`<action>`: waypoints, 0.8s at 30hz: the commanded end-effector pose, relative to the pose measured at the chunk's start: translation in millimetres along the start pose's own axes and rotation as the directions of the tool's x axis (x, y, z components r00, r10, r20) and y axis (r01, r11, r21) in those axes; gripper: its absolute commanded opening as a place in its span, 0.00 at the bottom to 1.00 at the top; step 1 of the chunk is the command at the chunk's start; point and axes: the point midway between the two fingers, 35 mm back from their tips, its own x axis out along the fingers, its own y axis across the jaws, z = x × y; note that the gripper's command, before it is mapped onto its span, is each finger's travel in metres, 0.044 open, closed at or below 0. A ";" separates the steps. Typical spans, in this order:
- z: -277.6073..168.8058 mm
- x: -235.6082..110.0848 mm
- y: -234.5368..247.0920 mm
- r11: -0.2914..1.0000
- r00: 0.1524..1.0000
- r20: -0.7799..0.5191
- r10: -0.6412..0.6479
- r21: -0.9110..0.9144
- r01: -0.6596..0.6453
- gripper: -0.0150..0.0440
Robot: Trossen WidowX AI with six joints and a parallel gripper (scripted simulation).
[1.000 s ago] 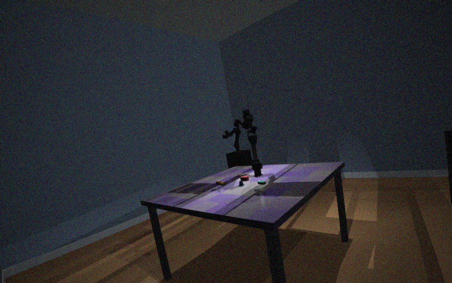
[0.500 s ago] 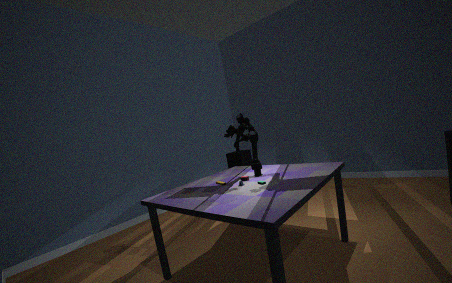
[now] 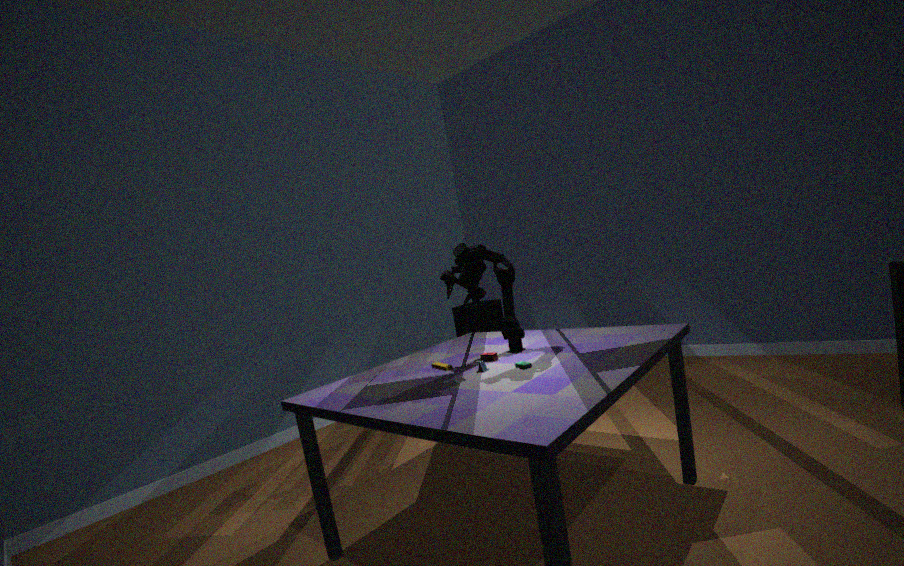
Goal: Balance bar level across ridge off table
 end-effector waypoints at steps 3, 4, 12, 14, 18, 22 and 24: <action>-28.9 29.8 3.3 0.996 0.993 -0.086 0.075 -0.040 -0.079 0.79; -34.1 34.3 3.5 0.995 0.991 -0.100 0.087 -0.047 -0.093 0.79; -78.6 66.5 7.7 0.973 0.961 -0.199 0.191 -0.091 -0.213 0.79; -90.3 73.5 9.5 0.965 0.951 -0.219 0.219 -0.098 -0.245 0.79; -114.2 86.3 14.0 0.945 0.927 -0.255 0.275 -0.107 -0.310 0.79; -138.4 97.5 19.7 0.920 0.899 -0.284 0.333 -0.111 -0.376 0.79; -150.6 102.5 23.0 0.906 0.884 -0.295 0.362 -0.111 -0.409 0.79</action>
